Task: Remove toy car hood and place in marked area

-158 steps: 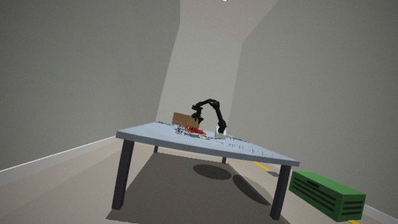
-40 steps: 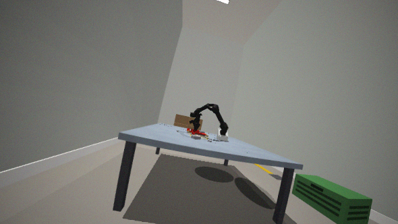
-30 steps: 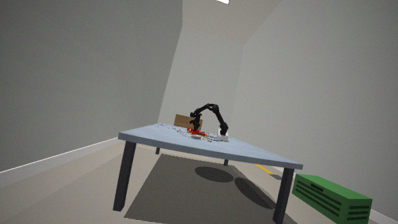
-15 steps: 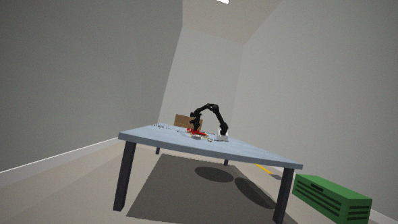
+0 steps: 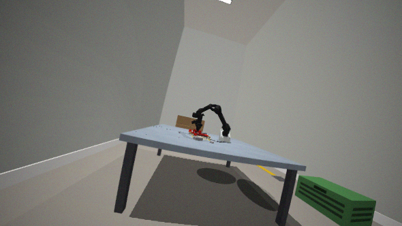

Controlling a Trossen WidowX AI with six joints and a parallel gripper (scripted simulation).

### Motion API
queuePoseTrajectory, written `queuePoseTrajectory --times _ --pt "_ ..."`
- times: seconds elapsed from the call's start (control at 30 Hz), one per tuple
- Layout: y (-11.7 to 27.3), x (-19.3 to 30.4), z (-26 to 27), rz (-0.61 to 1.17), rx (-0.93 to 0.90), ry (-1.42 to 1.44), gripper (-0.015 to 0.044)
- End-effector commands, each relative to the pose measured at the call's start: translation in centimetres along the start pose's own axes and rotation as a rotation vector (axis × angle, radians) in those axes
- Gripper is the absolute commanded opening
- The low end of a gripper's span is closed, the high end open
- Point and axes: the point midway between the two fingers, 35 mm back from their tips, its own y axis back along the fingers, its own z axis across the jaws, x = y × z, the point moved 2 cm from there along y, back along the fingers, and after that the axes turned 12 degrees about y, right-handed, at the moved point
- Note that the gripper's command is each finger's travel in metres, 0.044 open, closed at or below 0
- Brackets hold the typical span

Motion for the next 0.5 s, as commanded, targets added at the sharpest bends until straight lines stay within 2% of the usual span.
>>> queuePoseTrajectory --times 0.0,0.47 --pt "0.36 -0.09 0.02 0.002 0.004 0.006 0.0" --pt "1.29 -0.08 0.02 0.001 0.004 0.006 0.0"
